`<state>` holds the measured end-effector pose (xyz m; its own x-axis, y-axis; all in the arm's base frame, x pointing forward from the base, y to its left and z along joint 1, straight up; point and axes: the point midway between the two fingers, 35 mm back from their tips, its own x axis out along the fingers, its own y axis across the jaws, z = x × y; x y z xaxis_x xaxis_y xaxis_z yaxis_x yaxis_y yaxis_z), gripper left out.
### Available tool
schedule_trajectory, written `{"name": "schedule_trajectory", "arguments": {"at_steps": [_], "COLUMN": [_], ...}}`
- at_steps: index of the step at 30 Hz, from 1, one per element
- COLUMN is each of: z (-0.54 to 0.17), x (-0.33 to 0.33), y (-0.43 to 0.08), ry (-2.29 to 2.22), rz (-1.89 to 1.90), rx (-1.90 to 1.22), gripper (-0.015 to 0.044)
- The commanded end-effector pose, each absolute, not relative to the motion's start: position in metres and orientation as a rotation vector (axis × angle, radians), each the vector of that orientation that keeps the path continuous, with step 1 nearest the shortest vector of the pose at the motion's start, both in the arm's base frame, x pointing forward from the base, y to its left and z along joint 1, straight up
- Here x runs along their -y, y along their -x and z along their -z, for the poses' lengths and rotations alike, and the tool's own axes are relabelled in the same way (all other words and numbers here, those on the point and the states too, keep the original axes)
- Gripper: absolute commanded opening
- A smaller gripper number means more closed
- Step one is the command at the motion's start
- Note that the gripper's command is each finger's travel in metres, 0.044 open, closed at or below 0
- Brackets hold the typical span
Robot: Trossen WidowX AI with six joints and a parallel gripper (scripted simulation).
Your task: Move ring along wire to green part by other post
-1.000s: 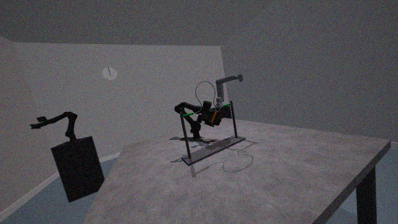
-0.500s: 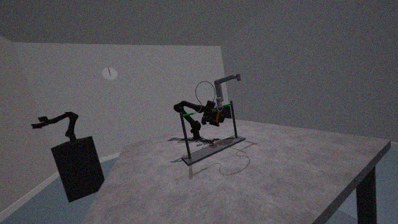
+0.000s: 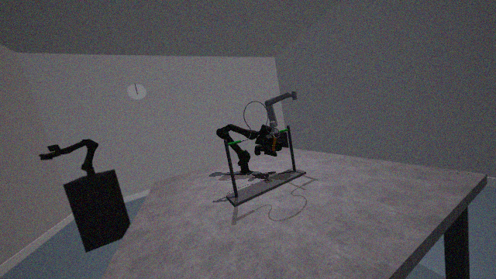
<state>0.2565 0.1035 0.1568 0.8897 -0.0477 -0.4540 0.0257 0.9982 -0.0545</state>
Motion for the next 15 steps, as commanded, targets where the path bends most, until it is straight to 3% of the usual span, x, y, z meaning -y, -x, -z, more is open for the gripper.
{"name": "schedule_trajectory", "arguments": {"at_steps": [1,15], "z": [-0.159,-0.159], "x": [-0.108,-0.123], "y": [-0.257,-0.255], "ry": [0.035,0.030], "rz": [0.041,0.041], "rx": [-0.468,-0.467], "gripper": [-0.0150,-0.0150]}}
